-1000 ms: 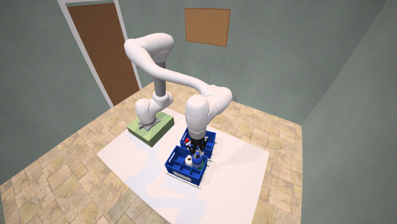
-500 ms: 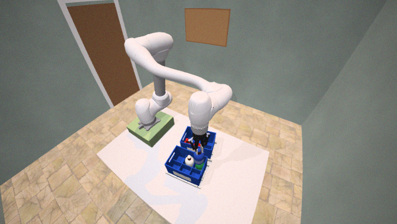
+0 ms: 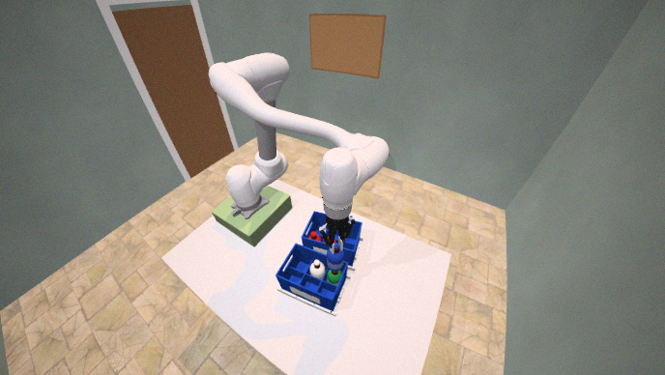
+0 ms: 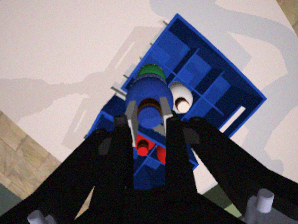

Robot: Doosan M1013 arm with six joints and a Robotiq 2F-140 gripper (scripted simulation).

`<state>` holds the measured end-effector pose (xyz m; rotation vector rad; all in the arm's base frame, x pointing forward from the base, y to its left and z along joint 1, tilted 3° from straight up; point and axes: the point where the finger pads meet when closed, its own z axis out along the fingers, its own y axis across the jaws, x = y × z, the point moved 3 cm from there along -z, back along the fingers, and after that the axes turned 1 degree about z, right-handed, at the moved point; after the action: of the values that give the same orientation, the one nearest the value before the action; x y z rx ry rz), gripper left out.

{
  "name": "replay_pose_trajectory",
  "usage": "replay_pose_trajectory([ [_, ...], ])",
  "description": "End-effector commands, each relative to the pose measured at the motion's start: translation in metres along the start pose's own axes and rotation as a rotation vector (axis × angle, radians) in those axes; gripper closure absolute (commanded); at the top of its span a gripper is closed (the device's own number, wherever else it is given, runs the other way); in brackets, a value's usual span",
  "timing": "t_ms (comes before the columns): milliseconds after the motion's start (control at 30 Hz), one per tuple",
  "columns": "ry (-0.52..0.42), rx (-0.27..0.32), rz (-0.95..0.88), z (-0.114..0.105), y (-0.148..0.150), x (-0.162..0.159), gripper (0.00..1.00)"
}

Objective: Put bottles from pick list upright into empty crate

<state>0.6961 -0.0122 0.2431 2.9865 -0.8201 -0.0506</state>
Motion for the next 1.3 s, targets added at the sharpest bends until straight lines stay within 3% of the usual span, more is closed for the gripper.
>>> replay_pose_trajectory([
  [0,0.000,0.000,0.000,0.000,-0.004,-0.004,1.00],
  [1267,0.000,0.000,0.000,0.000,-0.049,-0.049,1.00],
])
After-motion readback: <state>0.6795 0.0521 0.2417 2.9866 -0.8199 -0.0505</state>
